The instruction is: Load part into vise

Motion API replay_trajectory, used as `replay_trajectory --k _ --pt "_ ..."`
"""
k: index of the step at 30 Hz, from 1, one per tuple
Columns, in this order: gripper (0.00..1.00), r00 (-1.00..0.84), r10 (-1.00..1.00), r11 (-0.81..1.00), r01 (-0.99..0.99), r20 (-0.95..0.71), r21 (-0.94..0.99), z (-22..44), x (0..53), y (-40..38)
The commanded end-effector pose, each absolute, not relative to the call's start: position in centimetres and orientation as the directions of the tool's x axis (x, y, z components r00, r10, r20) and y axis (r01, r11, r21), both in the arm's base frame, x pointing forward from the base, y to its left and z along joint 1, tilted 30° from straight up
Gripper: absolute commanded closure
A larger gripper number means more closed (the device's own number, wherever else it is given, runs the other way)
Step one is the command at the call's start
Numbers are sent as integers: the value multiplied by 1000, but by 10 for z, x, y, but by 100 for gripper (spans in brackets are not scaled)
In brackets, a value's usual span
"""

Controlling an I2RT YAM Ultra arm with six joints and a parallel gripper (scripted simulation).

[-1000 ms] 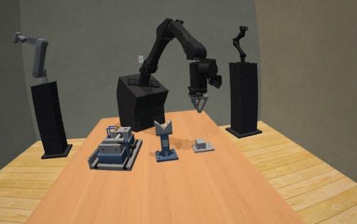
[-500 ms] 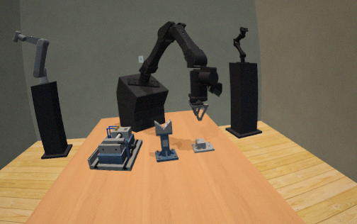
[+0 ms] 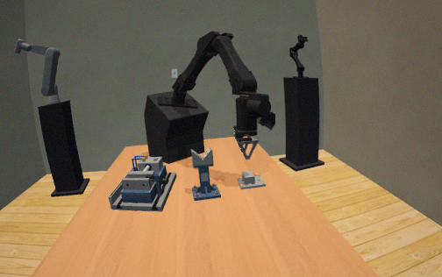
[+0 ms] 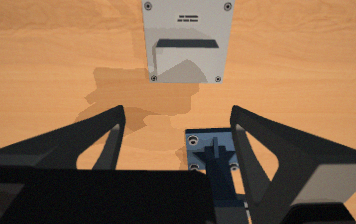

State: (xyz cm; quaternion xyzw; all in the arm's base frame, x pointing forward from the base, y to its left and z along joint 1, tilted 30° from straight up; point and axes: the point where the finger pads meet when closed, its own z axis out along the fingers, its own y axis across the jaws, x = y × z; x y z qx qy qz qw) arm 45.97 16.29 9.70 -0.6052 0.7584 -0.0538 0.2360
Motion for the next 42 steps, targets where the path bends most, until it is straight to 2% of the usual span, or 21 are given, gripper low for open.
replay_trajectory --k 1,5,14,21,22,24,36,40,42 --pt "19 -136 -938 265 -875 -319 -406 104 472 174" --pt "19 -130 -933 277 -856 -336 -437 119 477 172" --pt "19 -133 -937 266 -872 -322 -412 83 486 181" --pt "19 -137 -937 269 -871 -322 -412 74 492 181" --pt "19 -125 -934 272 -858 -336 -436 88 494 183" --pt "19 -134 -937 266 -871 -322 -412 69 494 184" --pt "19 -138 -936 270 -870 -323 -412 50 504 186" --pt "19 -125 -933 274 -856 -338 -438 67 508 188" --pt "19 -136 -937 268 -871 -322 -412 46 506 189"
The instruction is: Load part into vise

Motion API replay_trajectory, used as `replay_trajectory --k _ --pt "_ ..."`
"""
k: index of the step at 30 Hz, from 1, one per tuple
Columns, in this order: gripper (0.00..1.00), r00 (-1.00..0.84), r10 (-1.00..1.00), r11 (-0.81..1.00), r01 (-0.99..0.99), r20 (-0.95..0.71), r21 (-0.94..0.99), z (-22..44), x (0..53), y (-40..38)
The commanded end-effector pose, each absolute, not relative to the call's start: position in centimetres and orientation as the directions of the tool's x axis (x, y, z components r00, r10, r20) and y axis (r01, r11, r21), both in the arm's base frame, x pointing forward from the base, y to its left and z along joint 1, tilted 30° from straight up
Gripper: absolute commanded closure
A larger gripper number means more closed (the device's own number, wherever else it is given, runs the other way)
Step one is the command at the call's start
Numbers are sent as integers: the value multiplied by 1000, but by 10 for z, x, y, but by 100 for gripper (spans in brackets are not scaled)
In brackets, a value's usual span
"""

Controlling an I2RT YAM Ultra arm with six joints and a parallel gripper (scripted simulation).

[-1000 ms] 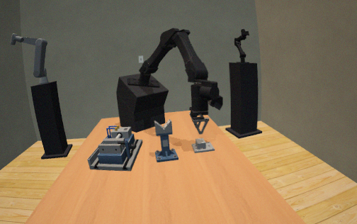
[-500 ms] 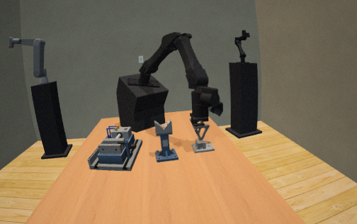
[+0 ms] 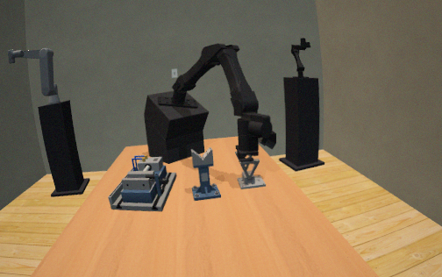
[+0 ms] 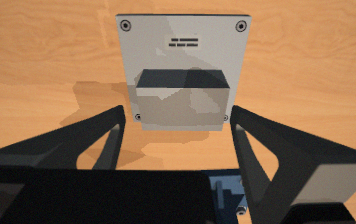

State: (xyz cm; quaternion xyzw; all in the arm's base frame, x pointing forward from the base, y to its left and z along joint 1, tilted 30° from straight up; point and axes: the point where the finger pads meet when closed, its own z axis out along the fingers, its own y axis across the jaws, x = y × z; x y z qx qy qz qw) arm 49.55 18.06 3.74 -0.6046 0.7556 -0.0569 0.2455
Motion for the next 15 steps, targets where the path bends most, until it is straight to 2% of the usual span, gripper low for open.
replay_trajectory --k 1,13,15 --pt "19 -136 -937 268 -871 -322 -412 45 507 189" --pt "19 -133 -937 265 -872 -322 -412 36 511 193" --pt "19 -126 -935 268 -863 -332 -428 52 511 193"
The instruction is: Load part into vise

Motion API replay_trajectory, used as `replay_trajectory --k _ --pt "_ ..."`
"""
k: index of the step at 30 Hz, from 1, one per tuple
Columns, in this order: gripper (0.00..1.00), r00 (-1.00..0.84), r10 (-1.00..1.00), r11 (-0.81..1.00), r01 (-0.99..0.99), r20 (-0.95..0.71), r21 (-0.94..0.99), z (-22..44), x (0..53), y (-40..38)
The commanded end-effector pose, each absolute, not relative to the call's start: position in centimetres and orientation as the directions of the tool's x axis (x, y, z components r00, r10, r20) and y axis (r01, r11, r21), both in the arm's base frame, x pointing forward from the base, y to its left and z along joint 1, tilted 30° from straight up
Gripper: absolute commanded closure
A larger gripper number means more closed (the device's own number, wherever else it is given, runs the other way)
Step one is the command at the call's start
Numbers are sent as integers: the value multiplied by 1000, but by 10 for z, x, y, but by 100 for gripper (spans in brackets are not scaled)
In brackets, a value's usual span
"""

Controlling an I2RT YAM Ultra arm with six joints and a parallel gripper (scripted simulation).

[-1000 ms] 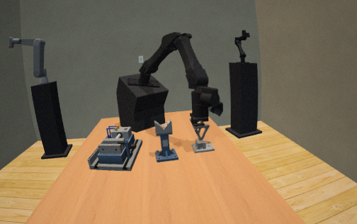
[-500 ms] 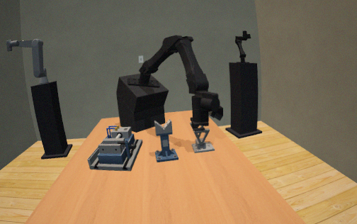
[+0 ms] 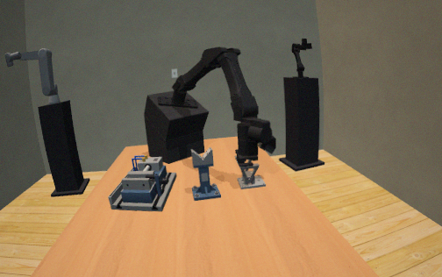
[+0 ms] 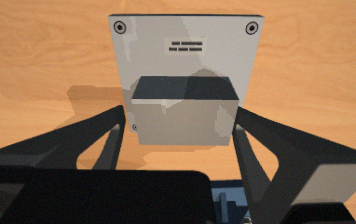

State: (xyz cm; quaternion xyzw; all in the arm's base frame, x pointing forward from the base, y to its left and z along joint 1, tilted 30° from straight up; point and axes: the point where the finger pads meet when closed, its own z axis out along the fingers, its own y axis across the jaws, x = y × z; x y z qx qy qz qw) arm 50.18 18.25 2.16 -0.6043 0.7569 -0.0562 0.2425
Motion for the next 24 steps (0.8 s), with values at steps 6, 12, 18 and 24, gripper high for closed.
replay_trajectory --k 6,12,18,24 --pt "19 -132 -937 265 -871 -323 -414 35 513 194" --pt "19 -132 -937 265 -871 -323 -413 33 513 194" --pt "19 -127 -935 268 -864 -330 -426 42 515 195" --pt "19 -129 -936 267 -867 -327 -421 38 515 195"
